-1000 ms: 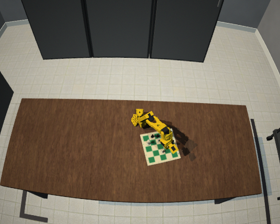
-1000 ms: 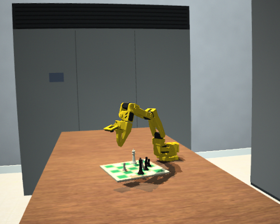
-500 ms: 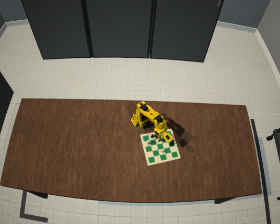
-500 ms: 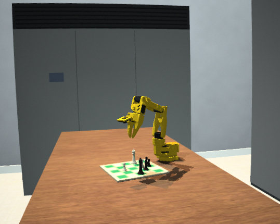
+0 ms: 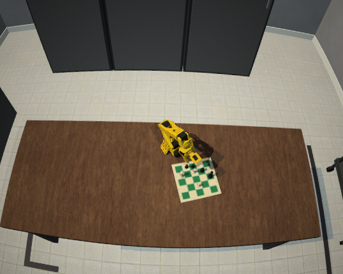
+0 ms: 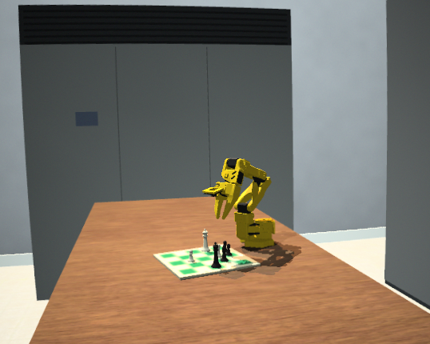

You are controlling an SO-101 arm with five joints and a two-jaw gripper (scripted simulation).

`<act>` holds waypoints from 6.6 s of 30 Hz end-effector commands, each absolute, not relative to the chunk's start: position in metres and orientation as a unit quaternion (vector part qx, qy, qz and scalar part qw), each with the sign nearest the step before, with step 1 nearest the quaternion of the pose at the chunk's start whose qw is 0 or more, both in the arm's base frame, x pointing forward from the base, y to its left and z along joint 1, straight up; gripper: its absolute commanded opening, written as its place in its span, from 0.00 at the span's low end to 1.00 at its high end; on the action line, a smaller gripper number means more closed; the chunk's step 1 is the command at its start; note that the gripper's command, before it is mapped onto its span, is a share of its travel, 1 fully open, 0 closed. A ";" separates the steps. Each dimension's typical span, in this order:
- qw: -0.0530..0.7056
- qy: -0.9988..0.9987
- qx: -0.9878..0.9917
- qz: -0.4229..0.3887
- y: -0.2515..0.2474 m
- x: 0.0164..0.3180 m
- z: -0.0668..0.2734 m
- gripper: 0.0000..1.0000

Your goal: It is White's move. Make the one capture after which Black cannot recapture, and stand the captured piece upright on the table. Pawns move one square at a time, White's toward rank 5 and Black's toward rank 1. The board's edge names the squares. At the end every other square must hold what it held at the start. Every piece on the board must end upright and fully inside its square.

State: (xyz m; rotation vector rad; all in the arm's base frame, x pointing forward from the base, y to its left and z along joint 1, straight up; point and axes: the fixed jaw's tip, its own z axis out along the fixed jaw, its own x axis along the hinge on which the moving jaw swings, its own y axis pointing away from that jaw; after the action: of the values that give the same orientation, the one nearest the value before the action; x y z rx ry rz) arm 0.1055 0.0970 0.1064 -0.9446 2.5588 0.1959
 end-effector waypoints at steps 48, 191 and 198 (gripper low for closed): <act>0.248 0.901 -0.342 0.094 0.093 0.093 0.073 0.09; 0.246 0.906 -0.333 0.086 0.089 0.096 0.022 0.00; 0.251 0.905 -0.332 0.086 0.087 0.096 0.034 0.00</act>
State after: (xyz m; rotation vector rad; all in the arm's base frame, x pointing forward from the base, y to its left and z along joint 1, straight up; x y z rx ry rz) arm 0.0958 0.0894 0.0275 -0.9064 2.4612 0.2403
